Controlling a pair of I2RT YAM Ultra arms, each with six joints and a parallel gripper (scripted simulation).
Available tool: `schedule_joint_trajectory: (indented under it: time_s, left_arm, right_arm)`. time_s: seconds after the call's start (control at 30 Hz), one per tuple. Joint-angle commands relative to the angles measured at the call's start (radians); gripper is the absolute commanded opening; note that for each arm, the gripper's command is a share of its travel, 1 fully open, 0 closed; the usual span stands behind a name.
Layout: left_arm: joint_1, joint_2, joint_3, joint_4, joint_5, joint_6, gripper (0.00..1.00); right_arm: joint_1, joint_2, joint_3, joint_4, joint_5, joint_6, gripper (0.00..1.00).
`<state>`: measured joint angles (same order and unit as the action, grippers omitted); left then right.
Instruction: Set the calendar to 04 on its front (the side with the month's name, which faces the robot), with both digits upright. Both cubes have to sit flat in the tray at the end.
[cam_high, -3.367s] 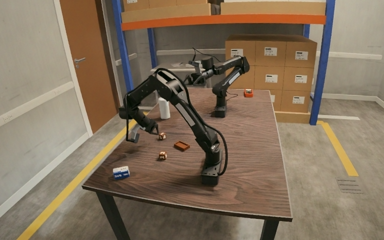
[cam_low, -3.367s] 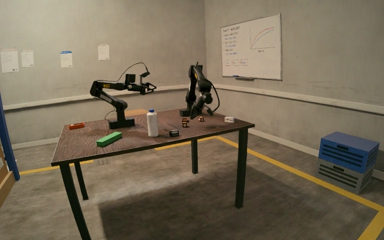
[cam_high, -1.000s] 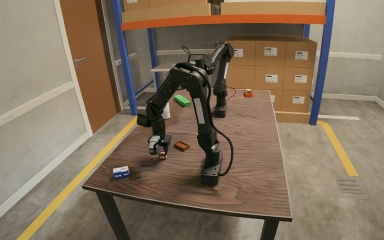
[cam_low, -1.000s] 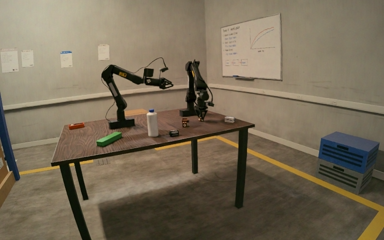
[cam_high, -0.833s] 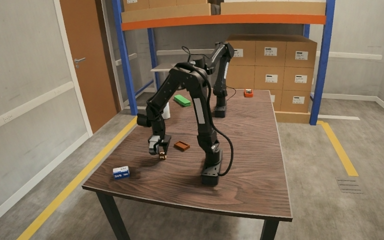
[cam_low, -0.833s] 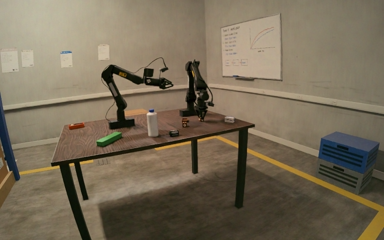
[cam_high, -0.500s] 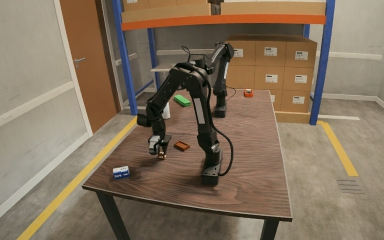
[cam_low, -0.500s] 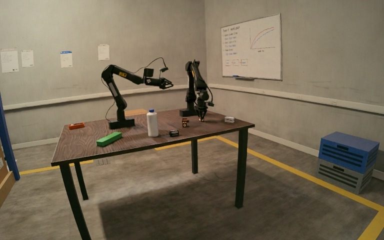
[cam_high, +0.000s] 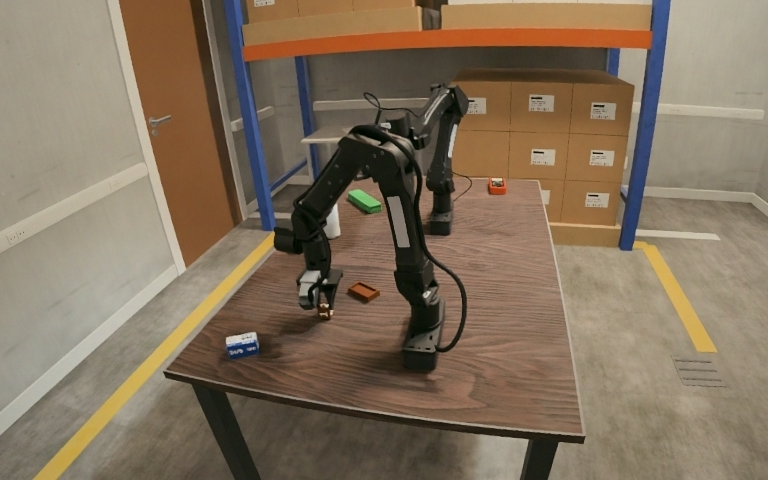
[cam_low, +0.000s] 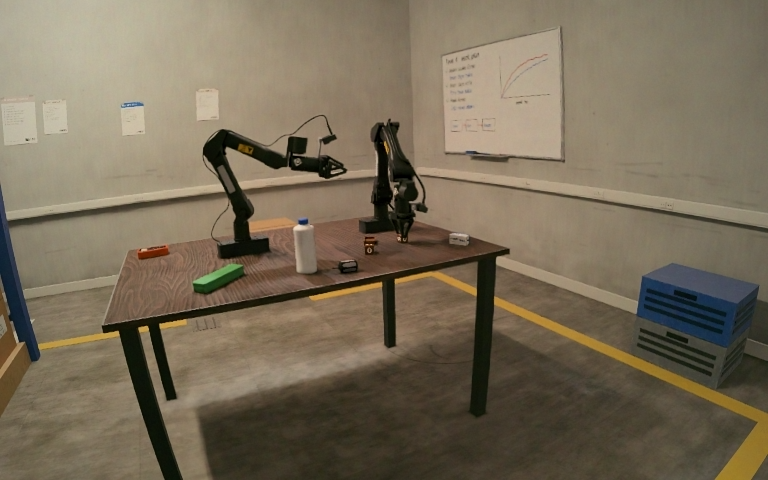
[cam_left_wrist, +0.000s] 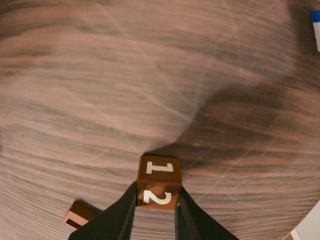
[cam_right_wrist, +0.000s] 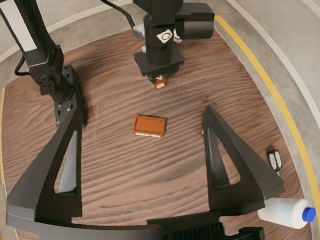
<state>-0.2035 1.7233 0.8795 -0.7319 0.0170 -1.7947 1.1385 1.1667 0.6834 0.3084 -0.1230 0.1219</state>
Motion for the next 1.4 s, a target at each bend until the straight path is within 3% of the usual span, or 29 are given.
schedule_joint_trajectory:
  time_s: [0.0, 0.27, 0.4, 0.7, 0.97, 1.1, 1.3, 1.37]
  left_arm:
    - [-0.014, -0.065, 0.067, -0.102, -0.016, -0.006, 0.26]
    - [-0.014, -0.113, 0.147, -0.231, -0.024, -0.013, 0.26]
    - [-0.045, -0.133, 0.1, -0.208, 0.025, -0.097, 0.26]
    - [-0.248, -0.245, -0.036, -0.176, 0.083, -0.272, 0.26]
    - [-0.309, -0.272, -0.062, -0.171, 0.074, -0.294, 0.26]
    - [-0.311, -0.262, -0.049, -0.188, 0.064, -0.204, 0.26]
    - [-0.321, -0.252, -0.028, -0.2, 0.05, 0.087, 0.26]
    - [-0.321, -0.252, -0.028, -0.2, 0.05, 0.087, 0.26]
  right_arm:
    - [0.002, -0.004, 0.03, 0.028, 0.002, 0.001, 1.0]
    - [0.002, -0.004, 0.03, 0.028, 0.002, 0.001, 1.0]
    - [0.002, -0.004, 0.03, 0.028, 0.002, 0.001, 1.0]
    - [0.002, -0.004, 0.03, 0.028, 0.002, 0.001, 1.0]
    - [0.002, -0.004, 0.03, 0.028, 0.002, 0.001, 1.0]
    - [0.002, -0.004, 0.03, 0.028, 0.002, 0.001, 1.0]
    - [0.002, -0.004, 0.03, 0.028, 0.002, 0.001, 1.0]
    - [0.002, -0.004, 0.03, 0.028, 0.002, 0.001, 1.0]
